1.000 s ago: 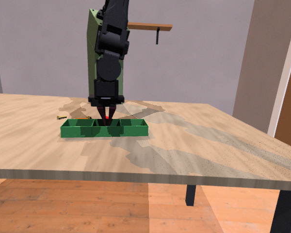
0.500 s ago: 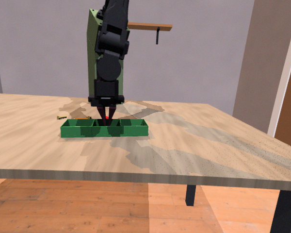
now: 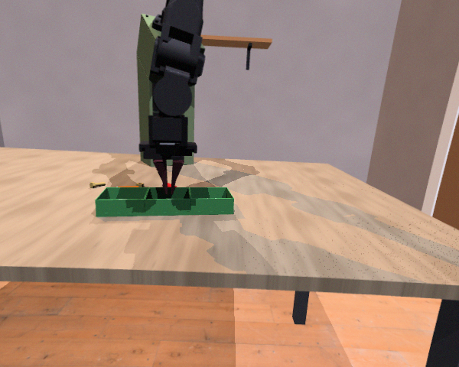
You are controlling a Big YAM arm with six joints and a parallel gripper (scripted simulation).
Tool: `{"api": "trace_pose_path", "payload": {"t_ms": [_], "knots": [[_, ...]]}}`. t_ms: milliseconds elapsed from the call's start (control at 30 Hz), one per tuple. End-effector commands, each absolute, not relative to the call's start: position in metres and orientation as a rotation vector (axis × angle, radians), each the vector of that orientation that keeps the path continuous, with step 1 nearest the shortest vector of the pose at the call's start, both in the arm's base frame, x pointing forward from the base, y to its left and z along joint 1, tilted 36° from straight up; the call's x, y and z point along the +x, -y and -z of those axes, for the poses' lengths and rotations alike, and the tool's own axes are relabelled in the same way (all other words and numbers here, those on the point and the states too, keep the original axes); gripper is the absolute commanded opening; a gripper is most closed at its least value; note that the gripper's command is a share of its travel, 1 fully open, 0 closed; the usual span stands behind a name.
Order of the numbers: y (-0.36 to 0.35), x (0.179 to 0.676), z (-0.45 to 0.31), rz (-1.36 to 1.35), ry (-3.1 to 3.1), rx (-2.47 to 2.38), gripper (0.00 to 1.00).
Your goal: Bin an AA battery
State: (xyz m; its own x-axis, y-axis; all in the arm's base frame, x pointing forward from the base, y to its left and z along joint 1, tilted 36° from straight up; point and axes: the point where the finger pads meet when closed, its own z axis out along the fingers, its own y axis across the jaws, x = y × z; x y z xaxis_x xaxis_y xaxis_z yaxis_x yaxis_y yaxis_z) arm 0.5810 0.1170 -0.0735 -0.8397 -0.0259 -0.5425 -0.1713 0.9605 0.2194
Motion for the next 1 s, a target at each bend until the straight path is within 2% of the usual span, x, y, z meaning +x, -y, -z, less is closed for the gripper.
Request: {"api": "trace_pose_path", "payload": {"t_ms": [0,200,500,733,967], "knots": [[-0.111,0.581,0.061,-0.347,-2.539,-0.146,0.08],[-0.107,0.572,0.076,-0.346,-2.573,-0.134,0.08],[-0.100,0.567,0.036,-0.345,-2.534,-0.139,0.08],[-0.108,0.560,0.058,-0.351,-2.564,-0.153,0.08],[-0.139,0.564,0.028,-0.359,-2.524,-0.142,0.08]]}}
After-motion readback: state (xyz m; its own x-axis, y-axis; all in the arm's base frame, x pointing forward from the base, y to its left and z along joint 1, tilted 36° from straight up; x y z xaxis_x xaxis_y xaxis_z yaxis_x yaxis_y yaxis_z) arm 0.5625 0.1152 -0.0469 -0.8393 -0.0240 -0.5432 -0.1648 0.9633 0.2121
